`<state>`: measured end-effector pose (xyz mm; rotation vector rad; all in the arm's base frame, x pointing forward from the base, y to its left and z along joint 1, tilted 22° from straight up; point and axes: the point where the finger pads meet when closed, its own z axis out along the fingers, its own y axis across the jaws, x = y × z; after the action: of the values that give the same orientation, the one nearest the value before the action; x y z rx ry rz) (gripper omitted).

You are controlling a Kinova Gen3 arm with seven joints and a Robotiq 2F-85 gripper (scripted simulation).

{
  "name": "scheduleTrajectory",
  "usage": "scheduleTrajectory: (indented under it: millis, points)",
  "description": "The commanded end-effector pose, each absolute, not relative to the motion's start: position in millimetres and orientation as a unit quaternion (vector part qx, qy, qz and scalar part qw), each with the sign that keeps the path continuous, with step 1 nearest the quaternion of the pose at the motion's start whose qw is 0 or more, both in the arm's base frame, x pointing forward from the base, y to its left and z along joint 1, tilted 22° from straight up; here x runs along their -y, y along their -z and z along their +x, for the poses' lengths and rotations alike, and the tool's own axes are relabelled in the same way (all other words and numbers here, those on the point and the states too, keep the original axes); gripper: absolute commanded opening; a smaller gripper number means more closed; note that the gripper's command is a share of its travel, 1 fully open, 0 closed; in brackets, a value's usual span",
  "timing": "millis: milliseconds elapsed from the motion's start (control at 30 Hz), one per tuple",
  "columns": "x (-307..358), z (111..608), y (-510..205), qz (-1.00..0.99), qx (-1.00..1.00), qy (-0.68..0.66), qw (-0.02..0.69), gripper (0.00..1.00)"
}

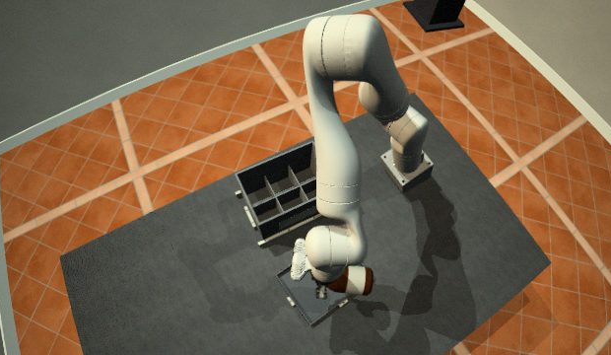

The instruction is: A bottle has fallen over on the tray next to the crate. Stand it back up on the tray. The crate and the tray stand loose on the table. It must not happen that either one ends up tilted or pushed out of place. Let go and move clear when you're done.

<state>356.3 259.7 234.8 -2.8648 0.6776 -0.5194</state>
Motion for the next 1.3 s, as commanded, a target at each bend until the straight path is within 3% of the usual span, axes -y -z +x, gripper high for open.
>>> scheduleTrajectory:
  millis: [0,1267]
  points:
    - [-260.0,356.4,-235.5,-0.955,-0.226,0.174,0.077,0.0]
    - [-259.4,355.9,-234.8,-0.954,-0.227,0.179,0.073,0.0]
